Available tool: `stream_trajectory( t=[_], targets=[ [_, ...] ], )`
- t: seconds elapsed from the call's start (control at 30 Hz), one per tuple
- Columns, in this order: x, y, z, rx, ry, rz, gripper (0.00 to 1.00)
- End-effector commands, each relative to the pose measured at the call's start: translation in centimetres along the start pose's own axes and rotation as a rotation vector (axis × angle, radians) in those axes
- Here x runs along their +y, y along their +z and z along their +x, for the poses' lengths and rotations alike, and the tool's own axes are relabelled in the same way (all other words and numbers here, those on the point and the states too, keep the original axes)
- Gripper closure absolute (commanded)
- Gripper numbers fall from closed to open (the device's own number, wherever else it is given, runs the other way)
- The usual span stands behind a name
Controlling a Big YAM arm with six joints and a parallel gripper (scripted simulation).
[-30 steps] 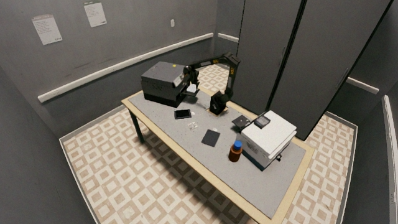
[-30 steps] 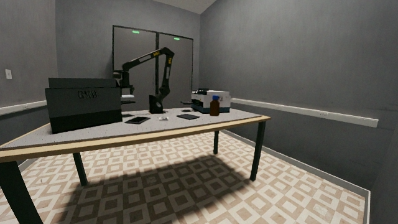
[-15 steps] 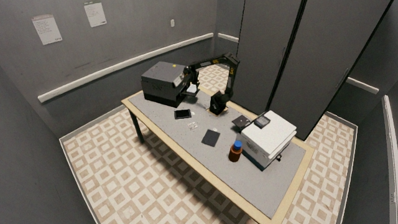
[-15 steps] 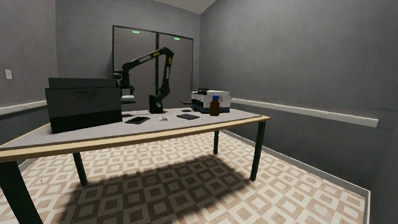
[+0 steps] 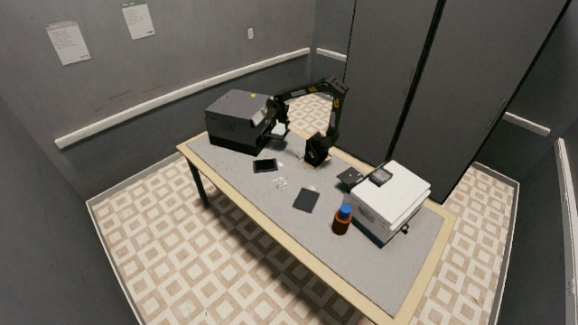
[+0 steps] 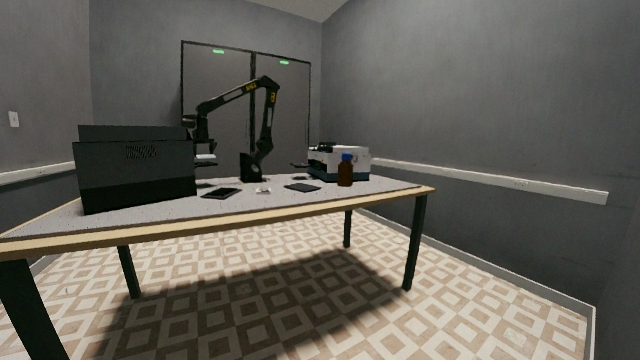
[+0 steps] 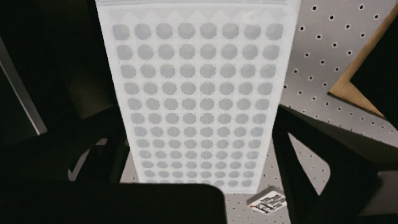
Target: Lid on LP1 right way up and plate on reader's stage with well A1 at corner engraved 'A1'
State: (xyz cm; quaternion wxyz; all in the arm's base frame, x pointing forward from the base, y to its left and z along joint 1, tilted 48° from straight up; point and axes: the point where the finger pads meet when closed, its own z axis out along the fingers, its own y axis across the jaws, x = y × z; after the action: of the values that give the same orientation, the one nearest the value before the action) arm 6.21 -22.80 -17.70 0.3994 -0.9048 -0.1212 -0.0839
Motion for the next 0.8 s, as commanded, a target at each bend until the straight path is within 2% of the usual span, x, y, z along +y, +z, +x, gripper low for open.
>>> stream_trajectory(
  t=[0.0,0.77],
  targets=[
    [0.39,0.18,0.13,-0.006,-0.015,-0.011,0.14],
    [0.35,0.99,0.01,-0.005,-0.013,-0.008,0.14]
  ],
)
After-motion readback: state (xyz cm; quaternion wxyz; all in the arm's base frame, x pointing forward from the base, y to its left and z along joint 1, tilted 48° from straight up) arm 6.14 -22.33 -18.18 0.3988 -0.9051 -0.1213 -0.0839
